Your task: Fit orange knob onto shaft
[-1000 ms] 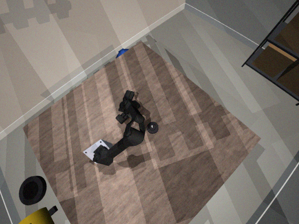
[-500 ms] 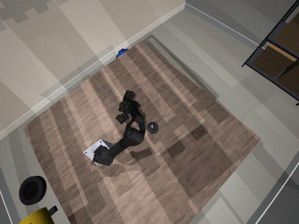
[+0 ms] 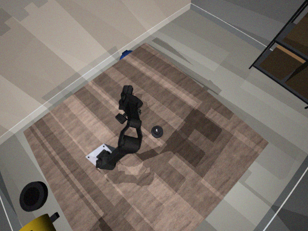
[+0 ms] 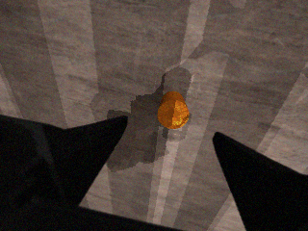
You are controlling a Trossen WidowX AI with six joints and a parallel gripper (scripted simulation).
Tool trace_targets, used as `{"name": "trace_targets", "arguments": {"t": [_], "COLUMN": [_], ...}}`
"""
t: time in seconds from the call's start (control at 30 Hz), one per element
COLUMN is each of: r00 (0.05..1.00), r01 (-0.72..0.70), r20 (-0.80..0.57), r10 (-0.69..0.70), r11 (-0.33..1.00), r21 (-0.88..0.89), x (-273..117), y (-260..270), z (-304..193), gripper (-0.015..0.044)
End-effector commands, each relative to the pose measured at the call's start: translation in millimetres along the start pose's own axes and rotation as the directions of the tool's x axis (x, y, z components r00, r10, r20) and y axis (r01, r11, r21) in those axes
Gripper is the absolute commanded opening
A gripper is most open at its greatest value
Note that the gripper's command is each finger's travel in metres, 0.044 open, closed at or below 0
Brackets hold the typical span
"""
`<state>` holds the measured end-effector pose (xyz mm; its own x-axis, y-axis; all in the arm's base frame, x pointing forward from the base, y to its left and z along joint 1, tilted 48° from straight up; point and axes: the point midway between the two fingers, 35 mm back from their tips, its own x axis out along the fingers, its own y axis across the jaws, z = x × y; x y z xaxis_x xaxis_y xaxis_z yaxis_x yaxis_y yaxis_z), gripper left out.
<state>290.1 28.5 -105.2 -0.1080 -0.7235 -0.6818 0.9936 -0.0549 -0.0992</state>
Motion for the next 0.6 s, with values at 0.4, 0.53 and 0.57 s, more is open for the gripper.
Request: {"name": "trace_targets", "arguments": {"t": [0.4,0.53,0.57], "r00": [1.0,1.0,1.0], "r01": [0.016,0.015,0.015], "r20": [0.003,0.003,0.003], "r10": [-0.016,-0.015,-0.015], "r11": [1.0,1.0,1.0], "r21": [0.002,0.002,0.002], "x": [22,28,30], "y": [-3,-2,-2], "z": [1,0,0], "gripper": [0.044,0.044,0.044]}}
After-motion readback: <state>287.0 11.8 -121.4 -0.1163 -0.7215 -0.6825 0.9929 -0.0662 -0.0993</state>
